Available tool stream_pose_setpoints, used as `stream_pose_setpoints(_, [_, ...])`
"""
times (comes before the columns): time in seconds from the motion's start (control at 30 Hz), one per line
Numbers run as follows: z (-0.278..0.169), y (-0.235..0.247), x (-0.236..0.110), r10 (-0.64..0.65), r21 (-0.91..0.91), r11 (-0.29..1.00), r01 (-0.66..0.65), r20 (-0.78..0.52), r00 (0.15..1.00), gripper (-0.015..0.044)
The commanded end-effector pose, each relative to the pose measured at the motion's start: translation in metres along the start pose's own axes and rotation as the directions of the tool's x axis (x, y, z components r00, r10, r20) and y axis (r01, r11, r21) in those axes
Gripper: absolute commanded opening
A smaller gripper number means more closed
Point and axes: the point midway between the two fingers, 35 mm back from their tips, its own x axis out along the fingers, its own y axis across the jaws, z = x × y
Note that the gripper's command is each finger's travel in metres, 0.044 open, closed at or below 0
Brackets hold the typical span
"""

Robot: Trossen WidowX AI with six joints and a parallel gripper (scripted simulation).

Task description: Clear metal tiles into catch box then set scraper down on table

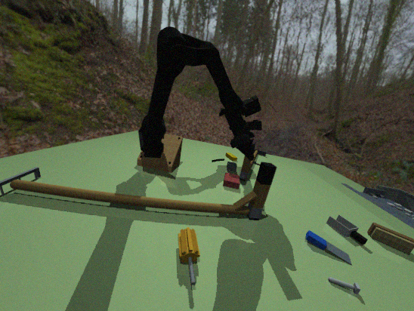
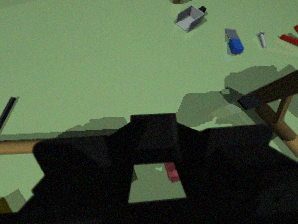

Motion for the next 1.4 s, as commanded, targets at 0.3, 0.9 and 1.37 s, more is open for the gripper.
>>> stream_pose_setpoints(0.3, [-0.009,-0.005,-0.007,0.0,0.002,1.0,0.0,0.014,1.0,0.0])
stream_pose_setpoints(0.9, [-0.002,-0.003,-0.013,0.0,0.003,1.0,0.0,0.004,1.0,0.044])
stream_pose_setpoints(1.37, [0.025,-0.003,-0.048,-0.005,0.012,1.0,0.005,0.011,1.0,0.044])
